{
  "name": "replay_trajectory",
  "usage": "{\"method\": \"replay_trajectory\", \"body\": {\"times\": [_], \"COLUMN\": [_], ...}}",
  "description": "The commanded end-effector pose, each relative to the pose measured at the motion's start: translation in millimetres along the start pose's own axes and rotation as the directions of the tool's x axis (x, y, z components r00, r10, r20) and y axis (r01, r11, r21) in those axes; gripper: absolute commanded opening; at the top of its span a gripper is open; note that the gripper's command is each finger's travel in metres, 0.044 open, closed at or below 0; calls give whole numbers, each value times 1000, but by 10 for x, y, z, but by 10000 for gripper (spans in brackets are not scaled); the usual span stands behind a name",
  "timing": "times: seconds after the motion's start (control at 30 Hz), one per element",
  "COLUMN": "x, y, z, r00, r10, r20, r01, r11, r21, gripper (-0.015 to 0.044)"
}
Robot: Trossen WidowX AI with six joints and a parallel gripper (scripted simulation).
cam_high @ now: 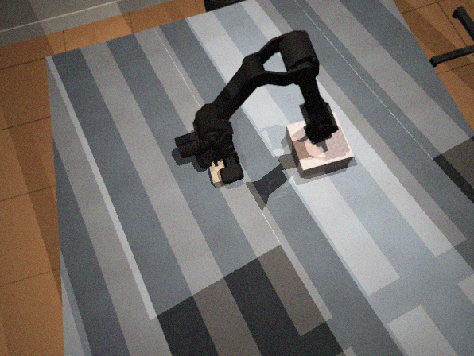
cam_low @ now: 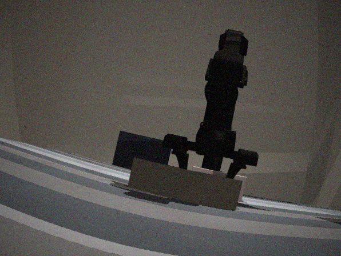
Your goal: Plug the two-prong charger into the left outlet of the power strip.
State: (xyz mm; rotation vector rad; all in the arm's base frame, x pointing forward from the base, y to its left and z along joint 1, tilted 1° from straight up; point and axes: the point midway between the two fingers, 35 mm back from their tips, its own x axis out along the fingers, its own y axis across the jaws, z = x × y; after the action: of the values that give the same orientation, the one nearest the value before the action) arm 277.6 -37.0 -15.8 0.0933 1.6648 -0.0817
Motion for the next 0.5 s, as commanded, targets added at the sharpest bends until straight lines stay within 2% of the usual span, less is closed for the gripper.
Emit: {"method": "replay_trajectory", "body": {"times": [0.0, 0.47], "x": [0, 4], "y": [-1, 0], "z": [1, -37], "r00": [1000, 1000], "r10": [0, 0], "r20": [2, 13], "r01": [0, 0], "r11": [1000, 1000], "r21": [0, 0], "gripper": [440, 440]}}
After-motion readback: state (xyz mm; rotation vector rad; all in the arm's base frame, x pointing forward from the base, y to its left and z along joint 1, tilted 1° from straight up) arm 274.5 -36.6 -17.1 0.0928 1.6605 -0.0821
